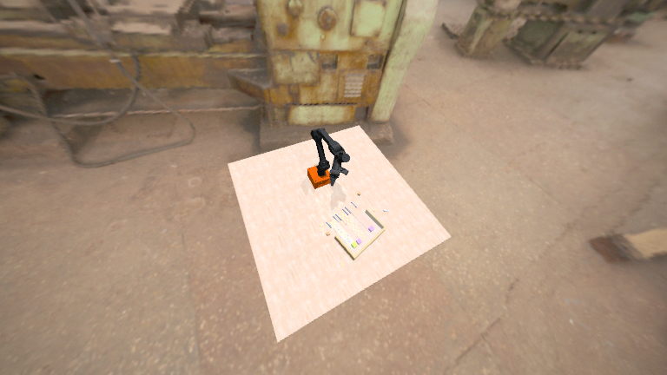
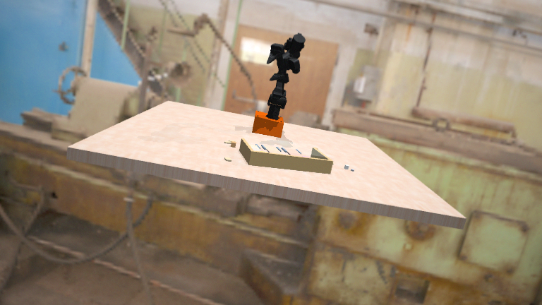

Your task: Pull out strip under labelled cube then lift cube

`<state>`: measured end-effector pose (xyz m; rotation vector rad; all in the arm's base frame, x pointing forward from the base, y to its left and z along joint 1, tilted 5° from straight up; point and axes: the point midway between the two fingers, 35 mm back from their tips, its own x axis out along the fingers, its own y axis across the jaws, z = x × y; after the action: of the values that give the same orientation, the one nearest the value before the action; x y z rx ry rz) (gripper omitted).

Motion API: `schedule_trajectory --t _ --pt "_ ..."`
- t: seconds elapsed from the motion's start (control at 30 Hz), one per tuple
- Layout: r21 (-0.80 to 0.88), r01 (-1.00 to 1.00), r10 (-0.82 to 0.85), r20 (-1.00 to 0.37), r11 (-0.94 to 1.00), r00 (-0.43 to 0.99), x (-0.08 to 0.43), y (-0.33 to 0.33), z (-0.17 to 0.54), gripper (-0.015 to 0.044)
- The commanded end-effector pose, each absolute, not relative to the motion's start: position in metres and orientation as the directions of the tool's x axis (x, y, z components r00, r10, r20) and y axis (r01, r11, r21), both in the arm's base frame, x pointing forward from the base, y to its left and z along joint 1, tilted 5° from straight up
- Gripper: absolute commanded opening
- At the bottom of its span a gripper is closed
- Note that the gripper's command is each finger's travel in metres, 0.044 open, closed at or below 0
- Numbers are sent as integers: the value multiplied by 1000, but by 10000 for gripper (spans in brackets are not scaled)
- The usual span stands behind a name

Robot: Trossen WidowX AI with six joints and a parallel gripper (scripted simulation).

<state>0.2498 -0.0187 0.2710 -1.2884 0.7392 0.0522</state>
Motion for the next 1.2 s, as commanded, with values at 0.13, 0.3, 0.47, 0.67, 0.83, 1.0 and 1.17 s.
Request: schedule_trajectory --t 0.13,0.3,0.47,0.67,0.83,1.0,1.17 --pt "-248 -284 104 -556 926 825 291 46 184 400" --pt "33 -269 245 -528 963 813 292 64 163 400" --pt "33 -269 245 -528 963 813 292 64 163 400" --pt "33 -269 245 -528 963 813 292 64 163 400" --pt "33 -269 245 -528 963 813 292 64 163 400" --pt "53 -296 257 -654 954 711 304 81 152 269" --pt "69 -330 247 -808 941 535 317 107 130 138"
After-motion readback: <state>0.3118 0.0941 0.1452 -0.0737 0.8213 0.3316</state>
